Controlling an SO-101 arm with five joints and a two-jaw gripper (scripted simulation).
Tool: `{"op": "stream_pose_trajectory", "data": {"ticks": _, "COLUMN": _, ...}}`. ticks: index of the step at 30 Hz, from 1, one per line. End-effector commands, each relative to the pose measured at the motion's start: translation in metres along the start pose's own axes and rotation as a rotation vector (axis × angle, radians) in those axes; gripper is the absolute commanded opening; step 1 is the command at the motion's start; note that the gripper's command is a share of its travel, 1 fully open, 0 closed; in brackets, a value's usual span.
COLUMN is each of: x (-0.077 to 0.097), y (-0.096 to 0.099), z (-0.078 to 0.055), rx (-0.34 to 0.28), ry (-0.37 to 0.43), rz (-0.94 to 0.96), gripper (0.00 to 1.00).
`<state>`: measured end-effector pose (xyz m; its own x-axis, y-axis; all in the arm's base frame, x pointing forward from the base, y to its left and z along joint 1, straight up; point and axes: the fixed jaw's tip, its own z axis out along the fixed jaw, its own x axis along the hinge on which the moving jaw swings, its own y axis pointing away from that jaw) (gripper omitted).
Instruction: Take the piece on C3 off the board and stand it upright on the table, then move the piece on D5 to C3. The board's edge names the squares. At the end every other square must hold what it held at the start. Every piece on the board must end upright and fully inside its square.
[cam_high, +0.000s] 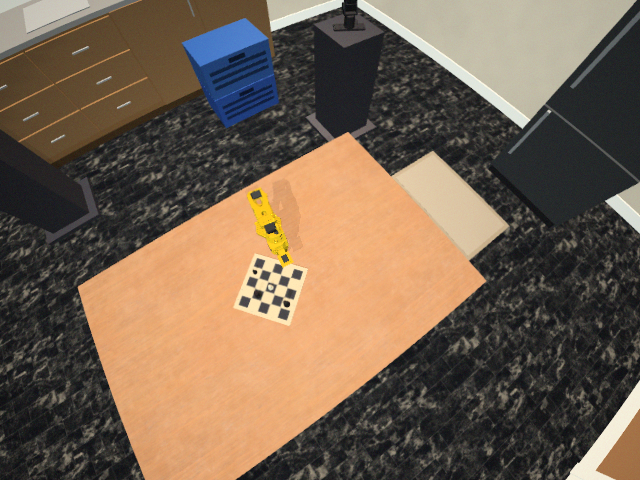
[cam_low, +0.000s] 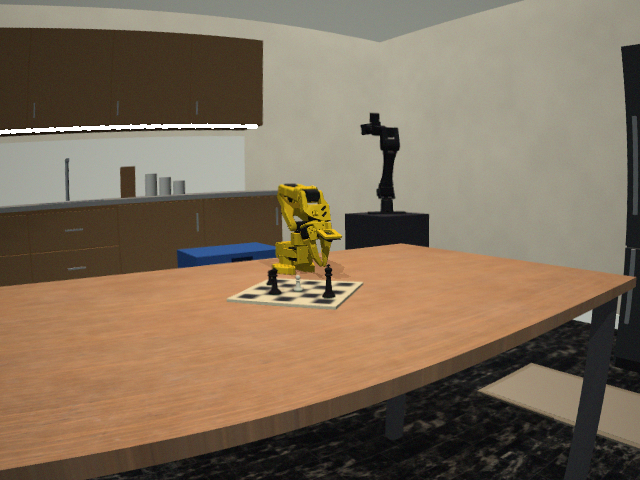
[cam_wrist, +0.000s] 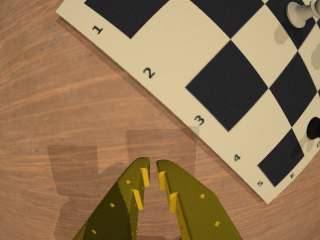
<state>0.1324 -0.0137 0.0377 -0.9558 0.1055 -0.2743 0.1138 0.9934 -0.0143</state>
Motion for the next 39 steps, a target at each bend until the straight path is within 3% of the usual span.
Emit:
{"op": "stream_pose_trajectory", "data": {"ticks": 1, "x": 0.0013, "y": 0.0015, "z": 0.0056, "rx": -0.004, "ry": 0.001, "rz": -0.018, "gripper": 0.0}}
{"op": "stream_pose_trajectory", "data": {"ticks": 39, "x": 0.0041, "y": 0.0017, "z": 0.0092, "rx": -0.004, "ry": 0.001, "rz": -0.019, "gripper": 0.0}}
